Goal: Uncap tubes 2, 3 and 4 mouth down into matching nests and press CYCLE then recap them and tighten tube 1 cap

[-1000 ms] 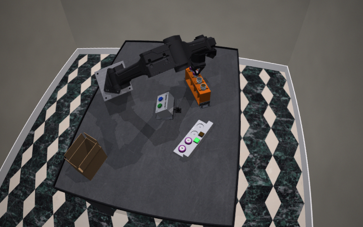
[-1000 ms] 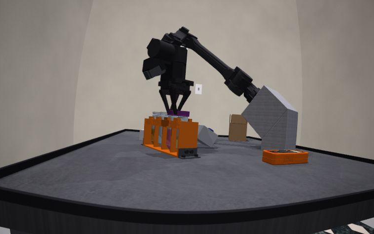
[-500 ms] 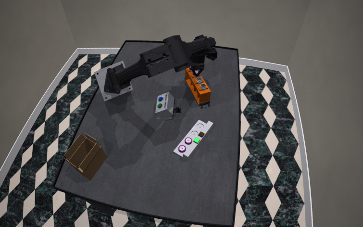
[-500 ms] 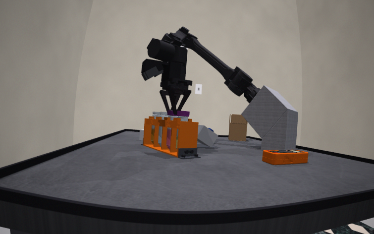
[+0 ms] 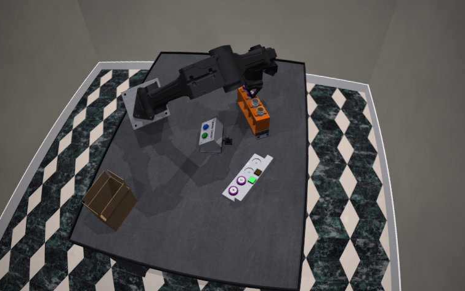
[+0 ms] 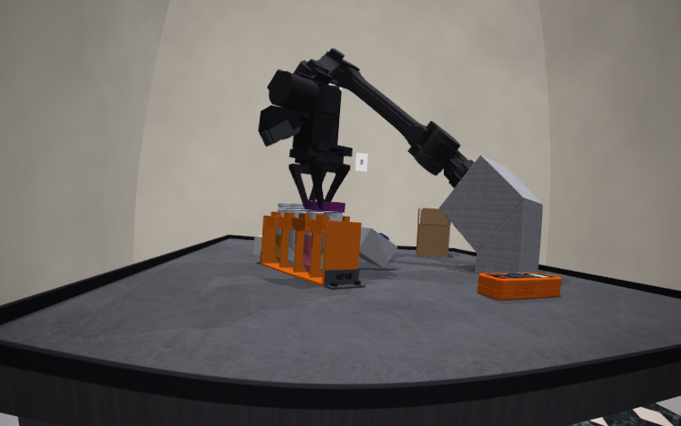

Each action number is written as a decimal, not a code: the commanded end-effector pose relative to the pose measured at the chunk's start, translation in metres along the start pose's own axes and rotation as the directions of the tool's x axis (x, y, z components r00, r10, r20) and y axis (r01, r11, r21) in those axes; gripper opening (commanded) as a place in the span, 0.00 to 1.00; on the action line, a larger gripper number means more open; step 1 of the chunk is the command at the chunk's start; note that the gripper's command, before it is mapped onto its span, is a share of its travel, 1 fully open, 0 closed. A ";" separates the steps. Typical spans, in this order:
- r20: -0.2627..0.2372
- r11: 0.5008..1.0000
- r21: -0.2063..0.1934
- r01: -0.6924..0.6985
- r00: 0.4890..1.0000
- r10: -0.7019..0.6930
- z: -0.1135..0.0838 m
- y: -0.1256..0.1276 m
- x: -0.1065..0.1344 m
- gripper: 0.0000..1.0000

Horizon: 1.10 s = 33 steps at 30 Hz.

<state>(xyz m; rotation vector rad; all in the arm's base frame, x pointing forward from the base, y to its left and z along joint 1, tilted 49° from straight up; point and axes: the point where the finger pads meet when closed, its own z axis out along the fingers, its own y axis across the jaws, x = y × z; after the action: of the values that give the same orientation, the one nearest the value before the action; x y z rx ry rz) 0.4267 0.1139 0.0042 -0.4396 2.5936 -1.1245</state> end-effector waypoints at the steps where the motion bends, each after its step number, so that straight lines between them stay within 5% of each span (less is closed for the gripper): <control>1: -0.011 0.990 -0.001 0.138 0.990 -0.138 0.005 0.001 0.004 0.49; 14: -0.004 0.808 -0.005 0.589 0.808 -0.590 0.006 -0.002 0.002 0.49; 22: -0.005 0.808 -0.005 0.589 0.808 -0.589 0.007 -0.002 0.001 0.49; 23: 0.012 0.812 0.004 0.583 0.812 -0.583 -0.003 -0.001 -0.007 0.00; 33: 0.012 0.812 0.004 0.583 0.812 -0.583 -0.003 -0.001 -0.007 0.00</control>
<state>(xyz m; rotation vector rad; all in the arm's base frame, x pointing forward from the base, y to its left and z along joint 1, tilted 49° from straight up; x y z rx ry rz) 0.4265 0.1130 0.0041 -1.3079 2.5178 -1.2898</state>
